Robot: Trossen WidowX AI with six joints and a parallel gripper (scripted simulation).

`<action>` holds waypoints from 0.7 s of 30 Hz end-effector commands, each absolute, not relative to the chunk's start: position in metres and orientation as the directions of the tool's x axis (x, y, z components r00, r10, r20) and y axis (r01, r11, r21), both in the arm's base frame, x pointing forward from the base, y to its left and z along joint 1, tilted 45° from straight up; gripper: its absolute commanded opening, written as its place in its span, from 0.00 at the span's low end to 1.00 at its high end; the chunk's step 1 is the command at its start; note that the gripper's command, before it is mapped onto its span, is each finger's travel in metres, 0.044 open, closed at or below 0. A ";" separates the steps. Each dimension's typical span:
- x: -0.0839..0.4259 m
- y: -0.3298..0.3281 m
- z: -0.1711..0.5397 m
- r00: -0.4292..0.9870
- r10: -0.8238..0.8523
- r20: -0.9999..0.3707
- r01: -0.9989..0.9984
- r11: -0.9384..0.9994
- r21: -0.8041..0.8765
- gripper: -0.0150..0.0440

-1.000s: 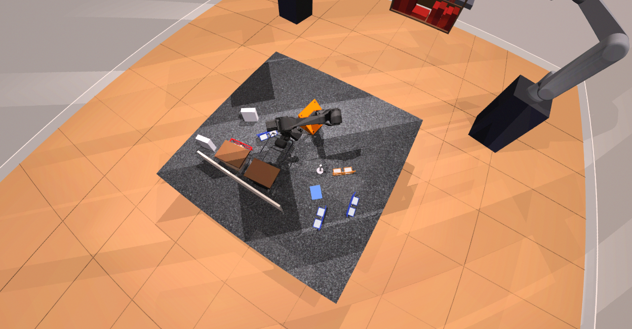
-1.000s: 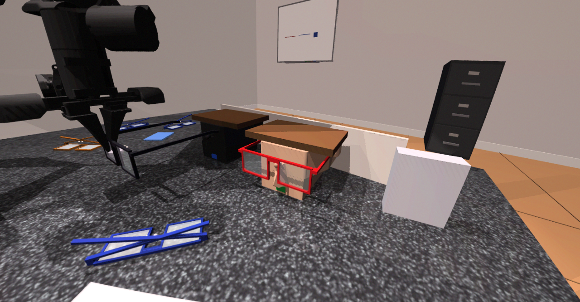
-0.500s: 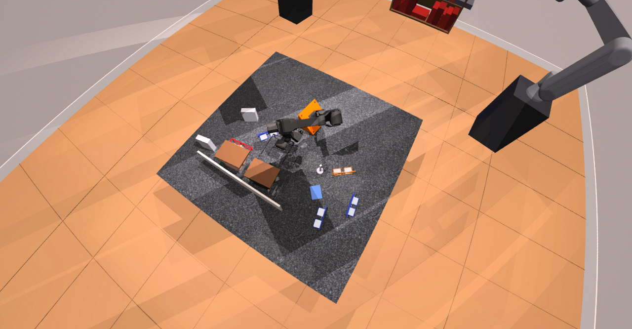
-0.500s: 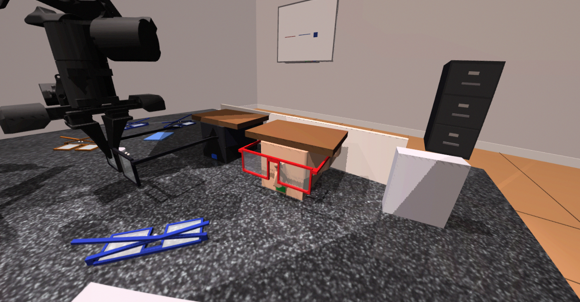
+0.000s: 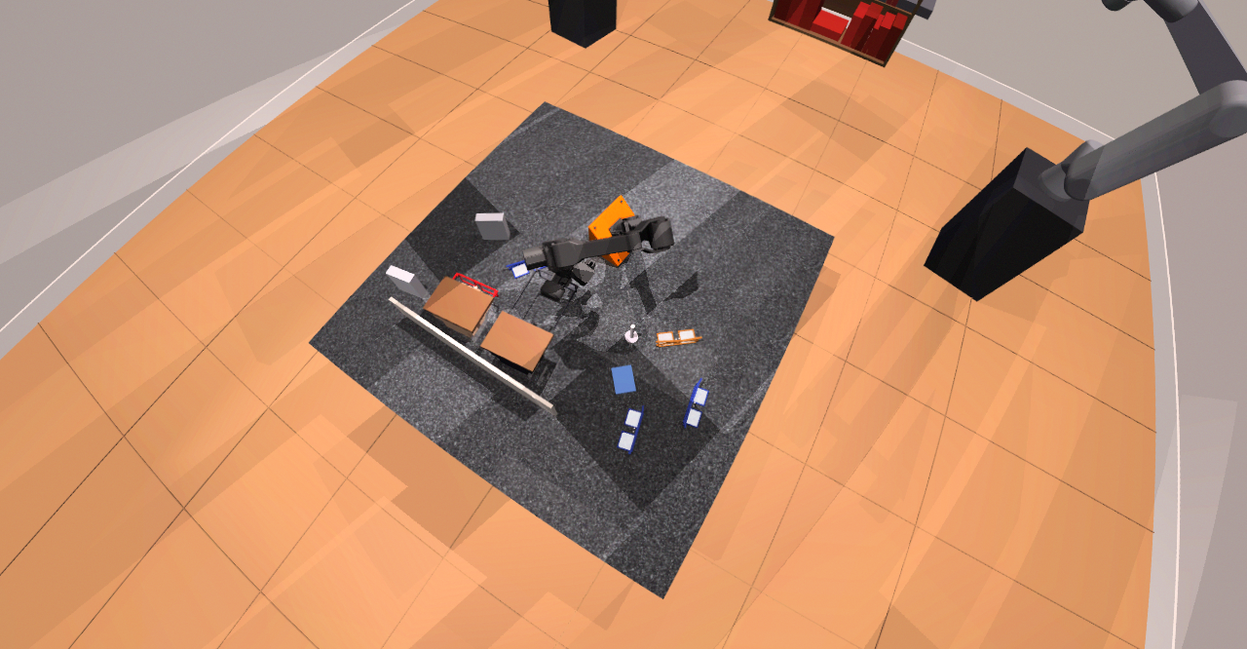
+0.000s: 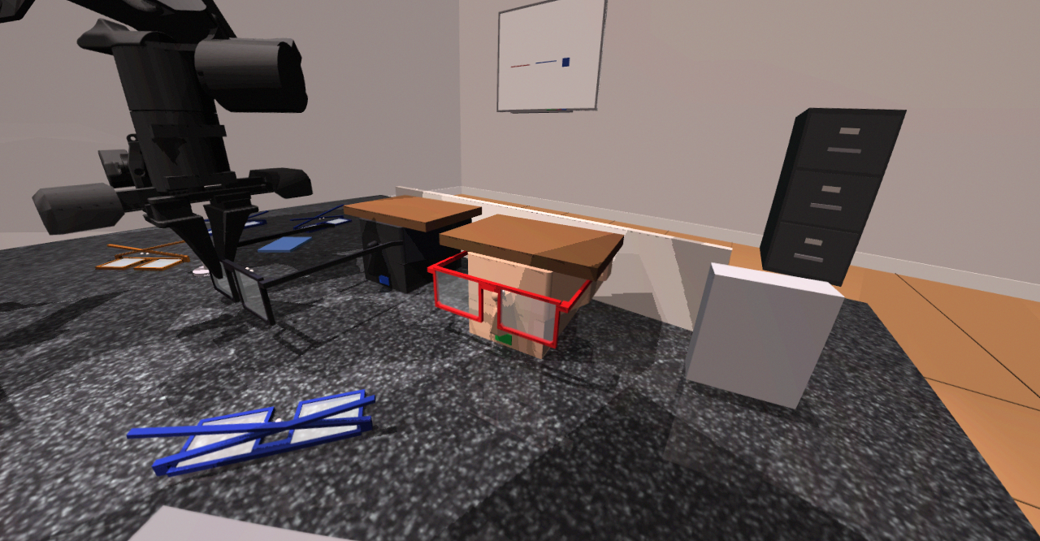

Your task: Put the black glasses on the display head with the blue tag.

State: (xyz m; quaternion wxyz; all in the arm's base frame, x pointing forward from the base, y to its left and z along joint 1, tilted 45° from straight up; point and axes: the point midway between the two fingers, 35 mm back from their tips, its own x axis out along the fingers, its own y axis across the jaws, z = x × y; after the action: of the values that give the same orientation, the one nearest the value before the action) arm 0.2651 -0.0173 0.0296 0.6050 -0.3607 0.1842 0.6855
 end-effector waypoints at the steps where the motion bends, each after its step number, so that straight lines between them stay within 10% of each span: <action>1: 0.272 -0.015 0.030 -0.007 0.700 -0.715 -0.963 -0.197 -0.183 0.25; 21: 0.299 -0.009 0.035 -0.006 0.700 -0.714 -0.963 -0.197 -0.185 0.25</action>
State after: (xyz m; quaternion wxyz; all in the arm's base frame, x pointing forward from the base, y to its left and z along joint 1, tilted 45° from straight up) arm 0.2943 -0.0111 0.0348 0.6054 -0.3623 0.1831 0.6846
